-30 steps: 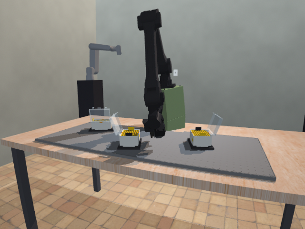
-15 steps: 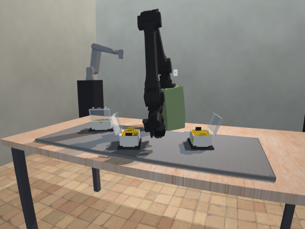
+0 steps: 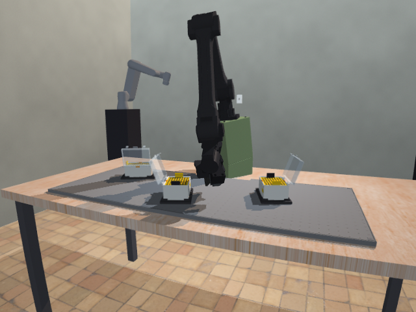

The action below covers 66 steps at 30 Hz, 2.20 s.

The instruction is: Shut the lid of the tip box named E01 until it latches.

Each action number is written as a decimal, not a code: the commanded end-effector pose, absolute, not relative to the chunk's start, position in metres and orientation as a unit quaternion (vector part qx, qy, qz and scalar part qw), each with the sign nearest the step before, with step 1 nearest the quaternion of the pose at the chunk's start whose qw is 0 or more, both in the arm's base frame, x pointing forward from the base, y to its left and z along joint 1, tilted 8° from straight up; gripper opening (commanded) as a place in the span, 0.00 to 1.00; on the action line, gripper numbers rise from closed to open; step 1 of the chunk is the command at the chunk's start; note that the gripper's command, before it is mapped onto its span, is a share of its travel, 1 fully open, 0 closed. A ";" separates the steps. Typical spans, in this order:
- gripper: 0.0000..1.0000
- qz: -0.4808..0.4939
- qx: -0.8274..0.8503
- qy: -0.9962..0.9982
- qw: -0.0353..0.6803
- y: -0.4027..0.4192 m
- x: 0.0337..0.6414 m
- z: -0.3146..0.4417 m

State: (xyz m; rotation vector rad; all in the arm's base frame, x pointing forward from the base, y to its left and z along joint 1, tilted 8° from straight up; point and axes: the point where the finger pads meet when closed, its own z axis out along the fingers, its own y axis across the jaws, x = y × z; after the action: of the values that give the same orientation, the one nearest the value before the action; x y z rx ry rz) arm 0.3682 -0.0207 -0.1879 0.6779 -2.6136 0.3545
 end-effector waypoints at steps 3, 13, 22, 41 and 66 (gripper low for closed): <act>0.00 0.129 0.242 -0.940 0.203 -0.015 0.368 -0.155; 0.00 0.129 0.243 -0.940 0.203 -0.010 0.361 -0.106; 0.00 0.129 0.243 -0.940 0.203 -0.007 0.357 -0.072; 0.00 0.128 0.244 -0.937 0.215 -0.002 0.348 -0.027; 0.00 0.128 0.244 -0.937 0.214 -0.002 0.348 -0.026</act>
State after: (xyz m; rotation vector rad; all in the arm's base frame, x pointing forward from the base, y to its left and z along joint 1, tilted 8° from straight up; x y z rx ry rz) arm 0.3523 -0.0083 -0.0263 0.6739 -2.6206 0.3553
